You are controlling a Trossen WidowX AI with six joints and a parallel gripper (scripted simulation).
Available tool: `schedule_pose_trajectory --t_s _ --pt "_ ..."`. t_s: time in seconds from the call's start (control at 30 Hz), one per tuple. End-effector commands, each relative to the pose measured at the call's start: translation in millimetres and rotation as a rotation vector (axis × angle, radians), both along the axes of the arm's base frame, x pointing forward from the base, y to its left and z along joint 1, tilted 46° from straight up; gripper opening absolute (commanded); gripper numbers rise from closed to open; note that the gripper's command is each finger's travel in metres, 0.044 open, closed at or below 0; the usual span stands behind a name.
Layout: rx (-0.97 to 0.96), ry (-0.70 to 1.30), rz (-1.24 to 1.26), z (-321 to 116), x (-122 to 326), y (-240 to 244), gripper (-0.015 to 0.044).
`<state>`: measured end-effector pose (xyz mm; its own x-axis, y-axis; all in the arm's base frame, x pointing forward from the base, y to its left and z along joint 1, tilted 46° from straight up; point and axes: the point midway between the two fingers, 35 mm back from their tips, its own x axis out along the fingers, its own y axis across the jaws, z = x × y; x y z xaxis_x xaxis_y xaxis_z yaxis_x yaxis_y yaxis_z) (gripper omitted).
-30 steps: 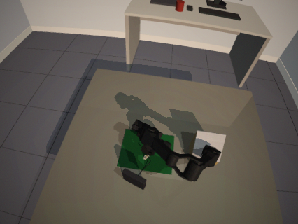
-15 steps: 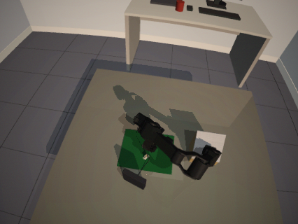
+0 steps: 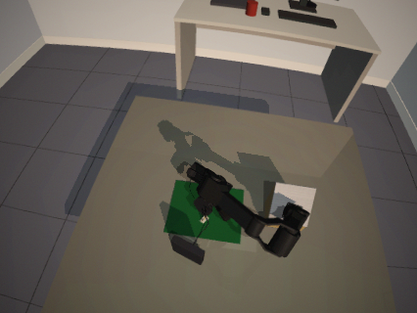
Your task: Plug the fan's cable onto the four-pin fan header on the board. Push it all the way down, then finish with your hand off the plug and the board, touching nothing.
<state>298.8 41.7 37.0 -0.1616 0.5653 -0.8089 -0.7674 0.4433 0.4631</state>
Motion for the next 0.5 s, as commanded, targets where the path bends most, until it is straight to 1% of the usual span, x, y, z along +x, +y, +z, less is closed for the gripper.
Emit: schedule_pose_trajectory --t_s 0.0,0.47 --pt "0.003 0.078 -0.109 6 -6 7 0.0000" --pt "0.000 0.363 -0.501 29 -19 27 0.0000"
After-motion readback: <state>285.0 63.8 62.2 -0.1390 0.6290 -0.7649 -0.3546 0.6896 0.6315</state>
